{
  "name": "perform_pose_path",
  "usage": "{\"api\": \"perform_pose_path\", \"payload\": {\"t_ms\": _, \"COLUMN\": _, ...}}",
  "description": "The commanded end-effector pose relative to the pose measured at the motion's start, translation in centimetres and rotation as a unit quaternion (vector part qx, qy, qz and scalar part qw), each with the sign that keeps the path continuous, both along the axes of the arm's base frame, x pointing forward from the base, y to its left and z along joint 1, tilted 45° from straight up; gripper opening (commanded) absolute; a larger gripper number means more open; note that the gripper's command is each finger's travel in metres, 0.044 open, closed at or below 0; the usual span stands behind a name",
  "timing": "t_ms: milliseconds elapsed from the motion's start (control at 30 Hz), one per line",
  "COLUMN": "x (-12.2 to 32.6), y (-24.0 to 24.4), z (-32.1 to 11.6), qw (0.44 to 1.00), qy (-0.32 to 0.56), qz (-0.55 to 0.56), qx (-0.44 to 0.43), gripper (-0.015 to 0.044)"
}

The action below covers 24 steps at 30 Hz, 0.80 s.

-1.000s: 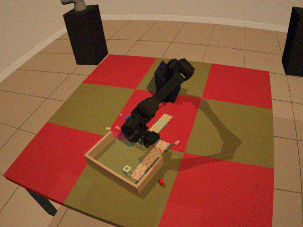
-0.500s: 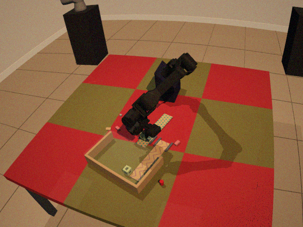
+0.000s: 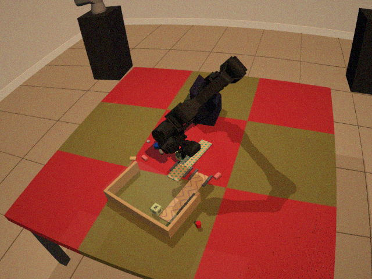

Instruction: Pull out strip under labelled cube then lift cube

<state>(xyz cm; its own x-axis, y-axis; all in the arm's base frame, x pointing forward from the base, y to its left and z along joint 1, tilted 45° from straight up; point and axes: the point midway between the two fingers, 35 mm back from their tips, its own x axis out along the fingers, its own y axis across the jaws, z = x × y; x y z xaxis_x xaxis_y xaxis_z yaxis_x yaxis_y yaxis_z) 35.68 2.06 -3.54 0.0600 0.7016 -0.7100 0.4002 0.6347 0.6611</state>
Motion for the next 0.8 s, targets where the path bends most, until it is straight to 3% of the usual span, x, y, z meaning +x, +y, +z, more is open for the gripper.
{"api": "perform_pose_path", "payload": {"t_ms": 0, "x": -1.2, "y": -0.1, "z": 0.0, "qw": 1.000, "qy": -0.001, "qz": 0.000, "qx": -0.002, "gripper": 0.0000}}
{"api": "perform_pose_path", "payload": {"t_ms": 367, "x": -5.0, "y": 0.2, "z": -0.2, "qw": 1.000, "qy": 0.000, "qz": 0.000, "qx": -0.002, "gripper": 0.0000}}
{"api": "perform_pose_path", "payload": {"t_ms": 767, "x": -5.3, "y": -2.3, "z": 2.4, "qw": 1.000, "qy": 0.000, "qz": 0.000, "qx": -0.003, "gripper": 0.0000}}
